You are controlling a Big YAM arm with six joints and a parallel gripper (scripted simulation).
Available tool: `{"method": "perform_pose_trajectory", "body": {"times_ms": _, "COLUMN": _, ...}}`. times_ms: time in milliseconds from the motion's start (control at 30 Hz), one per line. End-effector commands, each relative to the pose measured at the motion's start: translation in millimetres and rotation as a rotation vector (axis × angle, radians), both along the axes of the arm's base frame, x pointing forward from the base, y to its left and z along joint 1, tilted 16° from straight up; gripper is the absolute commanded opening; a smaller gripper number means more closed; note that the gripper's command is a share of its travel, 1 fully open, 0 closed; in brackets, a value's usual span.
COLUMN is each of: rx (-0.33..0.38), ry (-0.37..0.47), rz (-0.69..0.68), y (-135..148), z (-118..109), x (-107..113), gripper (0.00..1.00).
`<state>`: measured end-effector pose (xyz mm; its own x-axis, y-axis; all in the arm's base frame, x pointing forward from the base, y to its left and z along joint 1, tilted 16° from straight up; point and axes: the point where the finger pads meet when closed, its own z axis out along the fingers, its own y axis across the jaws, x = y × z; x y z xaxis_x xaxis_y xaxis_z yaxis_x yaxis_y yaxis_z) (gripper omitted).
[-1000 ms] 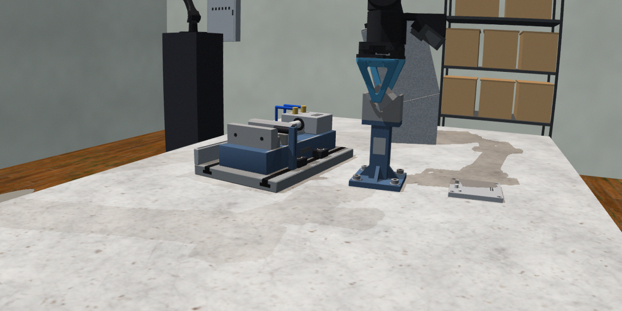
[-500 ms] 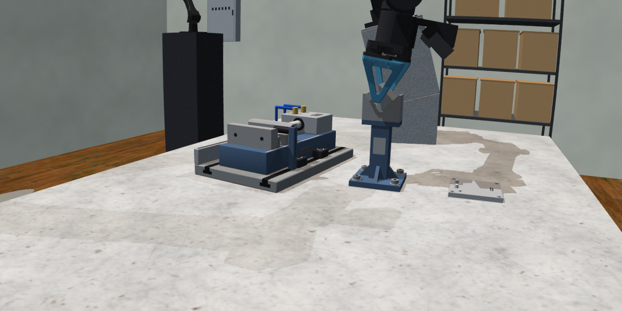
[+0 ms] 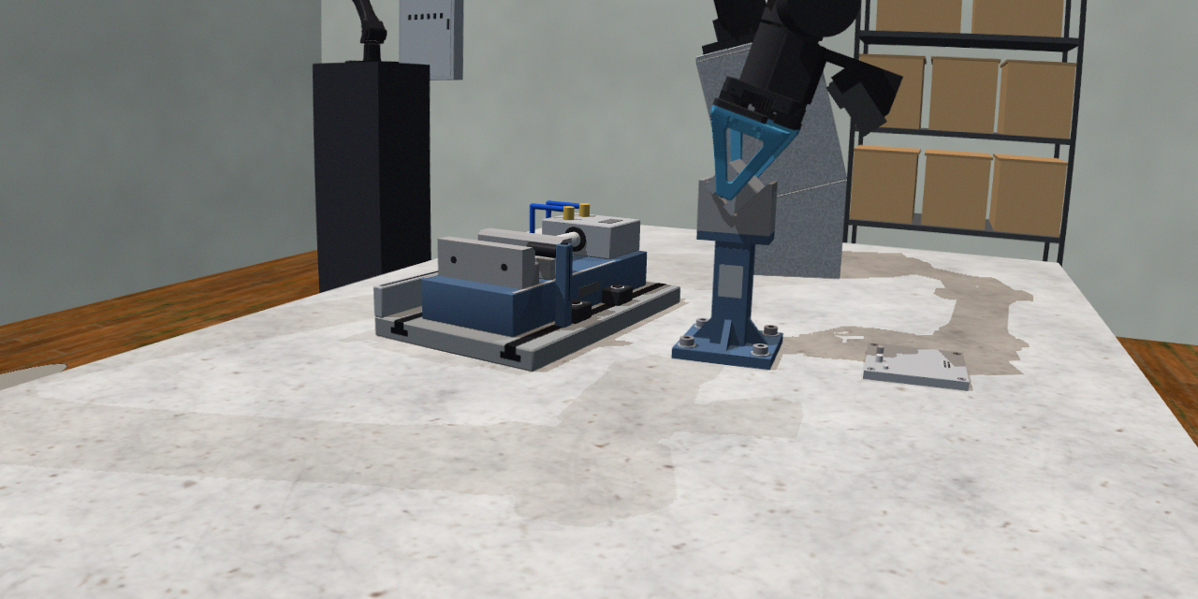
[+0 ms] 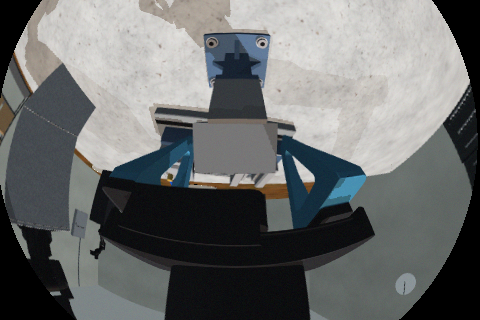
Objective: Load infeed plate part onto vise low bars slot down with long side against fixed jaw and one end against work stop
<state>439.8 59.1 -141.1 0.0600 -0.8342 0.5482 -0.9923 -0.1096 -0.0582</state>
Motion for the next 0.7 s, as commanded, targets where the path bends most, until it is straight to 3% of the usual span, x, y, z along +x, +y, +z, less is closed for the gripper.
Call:
{"method": "perform_pose_trajectory", "body": {"times_ms": 0, "rx": -0.024, "ry": -0.016, "rz": -0.008, "y": 12, "z": -1, "x": 7, "gripper": 0.81}}
{"method": "perform_pose_trajectory", "body": {"times_ms": 367, "rx": -0.126, "ry": -0.028, "rz": -0.014, "y": 13, "z": -2, "x": 7, "gripper": 0.81}}
{"method": "perform_pose_trajectory", "body": {"times_ms": 400, "rx": -0.139, "ry": -0.024, "rz": -0.037, "y": 1, "z": -2, "x": 6, "gripper": 0.81}}
{"method": "perform_pose_trajectory", "body": {"times_ms": 667, "rx": -0.222, "ry": -0.038, "rz": -0.019, "y": 13, "z": -2, "x": 6, "gripper": 0.81}}
